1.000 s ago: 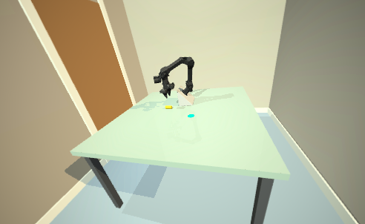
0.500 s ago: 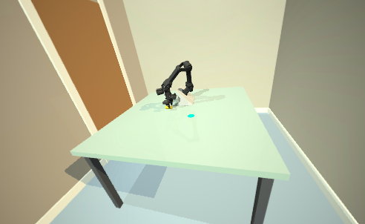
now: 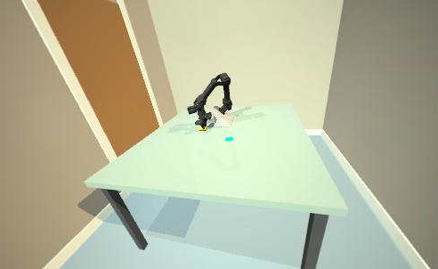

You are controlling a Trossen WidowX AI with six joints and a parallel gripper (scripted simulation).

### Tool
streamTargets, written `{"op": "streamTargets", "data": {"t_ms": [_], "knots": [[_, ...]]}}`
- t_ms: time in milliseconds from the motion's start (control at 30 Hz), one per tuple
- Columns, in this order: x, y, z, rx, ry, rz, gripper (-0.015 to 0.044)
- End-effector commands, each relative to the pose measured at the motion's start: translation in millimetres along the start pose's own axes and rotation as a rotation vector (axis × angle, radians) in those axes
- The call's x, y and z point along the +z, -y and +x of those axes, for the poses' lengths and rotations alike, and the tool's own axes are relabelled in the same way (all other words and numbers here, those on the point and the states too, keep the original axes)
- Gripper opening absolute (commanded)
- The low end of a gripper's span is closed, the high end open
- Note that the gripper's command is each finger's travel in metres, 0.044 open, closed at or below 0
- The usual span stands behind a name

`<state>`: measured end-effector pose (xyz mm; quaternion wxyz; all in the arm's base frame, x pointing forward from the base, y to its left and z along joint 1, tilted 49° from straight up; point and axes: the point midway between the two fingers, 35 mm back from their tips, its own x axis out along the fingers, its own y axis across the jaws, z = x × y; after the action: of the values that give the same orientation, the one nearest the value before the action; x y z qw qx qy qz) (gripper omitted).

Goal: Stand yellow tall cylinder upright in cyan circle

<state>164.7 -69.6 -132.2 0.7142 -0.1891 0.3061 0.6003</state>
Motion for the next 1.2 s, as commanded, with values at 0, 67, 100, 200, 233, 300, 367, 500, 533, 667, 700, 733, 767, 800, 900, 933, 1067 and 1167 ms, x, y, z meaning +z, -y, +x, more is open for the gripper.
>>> {"op": "streamTargets", "data": {"t_ms": [0,67,100,200,233,300,367,500,533,667,700,733,767,800,900,933,1067,1167], "knots": [[-2.6,3.3,-9.5,-0.005,-0.009,-0.006,0.0105],[-3.2,4.2,-15.3,-0.005,-0.009,-0.006,0.0105],[-3.4,4.6,-18.2,-0.005,-0.010,-0.006,0.0105],[-4.1,5.5,-27.1,-0.005,-0.011,-0.006,0.0105],[-4.3,5.7,-30.1,-0.005,-0.011,-0.006,0.0105],[-4.6,6.1,-36.2,-0.005,-0.012,-0.006,0.0105],[-4.8,6.3,-42.3,-0.005,-0.012,-0.005,0.0105],[-4.9,6.4,-54.8,-0.005,-0.013,-0.005,0.0105],[-4.9,6.3,-57.9,-0.005,-0.013,-0.005,0.0105],[-4.5,5.6,-70.6,-0.005,-0.013,-0.005,0.0105],[-4.4,5.3,-73.8,-0.004,-0.013,-0.005,0.0105],[-4.2,5.0,-77.0,-0.004,-0.013,-0.005,0.0105],[-4.0,4.7,-80.2,-0.004,-0.013,-0.005,0.0105],[-3.8,4.3,-83.4,-0.004,-0.012,-0.005,0.0105],[-2.9,3.0,-93.1,-0.004,-0.012,-0.005,0.0105],[-2.6,2.5,-96.3,-0.004,-0.012,-0.005,0.0105],[-1.3,0.5,-107.2,-0.003,-0.010,-0.005,0.0105],[-0.6,1.5,-108.1,-0.003,-0.011,0.005,0.0105]]}}
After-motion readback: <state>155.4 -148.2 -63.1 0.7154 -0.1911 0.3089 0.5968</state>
